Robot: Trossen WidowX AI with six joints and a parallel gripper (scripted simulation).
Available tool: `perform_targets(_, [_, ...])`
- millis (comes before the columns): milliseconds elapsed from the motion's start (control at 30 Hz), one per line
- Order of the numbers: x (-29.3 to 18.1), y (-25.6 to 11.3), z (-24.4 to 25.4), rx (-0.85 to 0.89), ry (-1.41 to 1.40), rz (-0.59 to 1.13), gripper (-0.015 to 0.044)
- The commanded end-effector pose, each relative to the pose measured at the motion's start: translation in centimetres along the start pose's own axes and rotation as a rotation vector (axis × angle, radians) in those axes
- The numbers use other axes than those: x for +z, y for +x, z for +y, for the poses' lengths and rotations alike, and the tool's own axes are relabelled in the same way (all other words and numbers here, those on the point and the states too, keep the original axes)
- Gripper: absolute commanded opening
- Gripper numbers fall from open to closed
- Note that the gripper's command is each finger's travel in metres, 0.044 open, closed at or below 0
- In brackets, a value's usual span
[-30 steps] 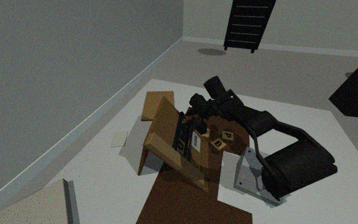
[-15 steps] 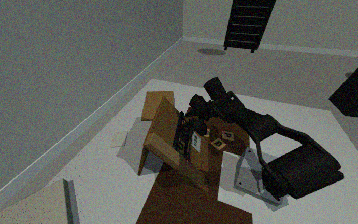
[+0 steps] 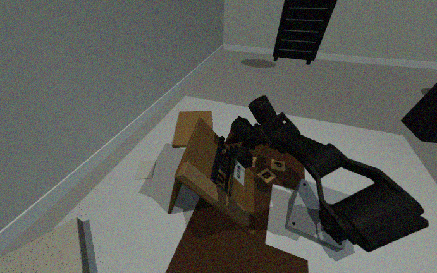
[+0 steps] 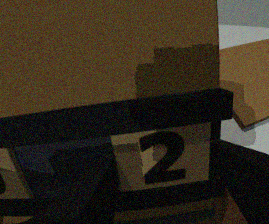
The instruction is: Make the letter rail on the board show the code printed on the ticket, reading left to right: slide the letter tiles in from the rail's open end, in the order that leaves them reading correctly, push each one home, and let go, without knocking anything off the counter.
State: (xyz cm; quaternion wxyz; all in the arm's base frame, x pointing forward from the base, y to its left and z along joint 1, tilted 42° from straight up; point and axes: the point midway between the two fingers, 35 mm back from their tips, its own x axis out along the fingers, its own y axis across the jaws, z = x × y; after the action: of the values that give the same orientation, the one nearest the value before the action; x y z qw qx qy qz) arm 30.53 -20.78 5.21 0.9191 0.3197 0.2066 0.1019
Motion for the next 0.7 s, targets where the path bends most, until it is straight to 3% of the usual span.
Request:
perform_targets(0, [0.0,-0.1,0.3,-0.006,0.001,-0.001,0.0000])
perform_targets(667, [0.0,0.0,1.4,-0.006,0.002,-0.001,0.0000])
